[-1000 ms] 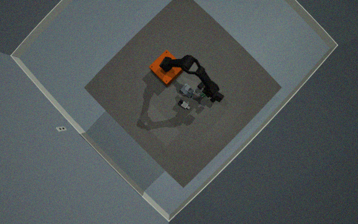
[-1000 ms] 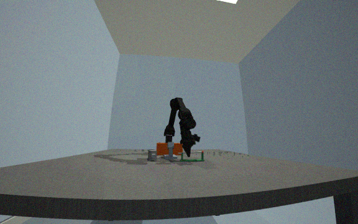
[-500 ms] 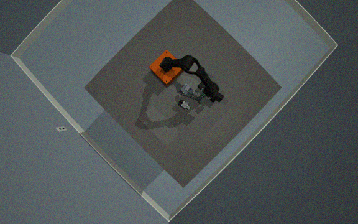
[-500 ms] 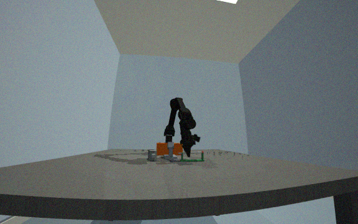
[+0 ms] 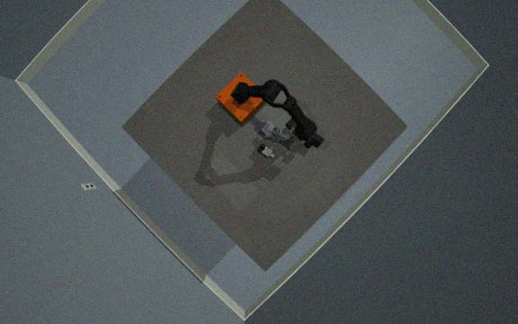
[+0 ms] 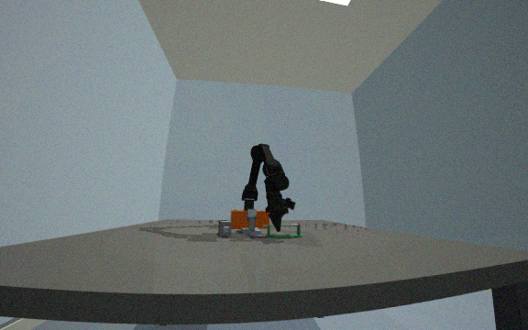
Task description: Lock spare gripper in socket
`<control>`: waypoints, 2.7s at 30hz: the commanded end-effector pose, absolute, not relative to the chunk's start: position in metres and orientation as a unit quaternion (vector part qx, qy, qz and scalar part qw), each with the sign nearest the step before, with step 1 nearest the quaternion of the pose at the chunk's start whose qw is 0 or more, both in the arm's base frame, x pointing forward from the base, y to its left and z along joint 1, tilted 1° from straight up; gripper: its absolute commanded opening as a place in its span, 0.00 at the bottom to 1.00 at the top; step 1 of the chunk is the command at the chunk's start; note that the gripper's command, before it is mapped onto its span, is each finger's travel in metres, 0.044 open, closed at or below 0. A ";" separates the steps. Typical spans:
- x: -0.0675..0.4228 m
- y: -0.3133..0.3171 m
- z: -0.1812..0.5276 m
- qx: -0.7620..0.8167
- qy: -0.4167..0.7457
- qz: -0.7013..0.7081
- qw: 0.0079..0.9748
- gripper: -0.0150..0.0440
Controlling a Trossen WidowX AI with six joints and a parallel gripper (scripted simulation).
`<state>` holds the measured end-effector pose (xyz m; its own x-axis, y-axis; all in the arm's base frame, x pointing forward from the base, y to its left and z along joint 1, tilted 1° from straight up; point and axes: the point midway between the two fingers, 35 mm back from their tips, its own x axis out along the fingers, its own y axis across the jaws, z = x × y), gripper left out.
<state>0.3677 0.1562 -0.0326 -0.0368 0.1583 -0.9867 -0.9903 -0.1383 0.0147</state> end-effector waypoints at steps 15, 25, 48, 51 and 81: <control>0.368 0.156 -0.033 -0.485 0.429 0.578 0.497 0.34; 0.368 0.156 -0.033 -0.485 0.429 0.578 0.497 0.79; 0.355 0.151 0.015 -0.474 0.446 0.586 0.482 1.00; 0.354 0.151 0.021 -0.473 0.449 0.587 0.480 1.00; 0.344 0.147 0.093 -0.462 0.466 0.595 0.464 1.00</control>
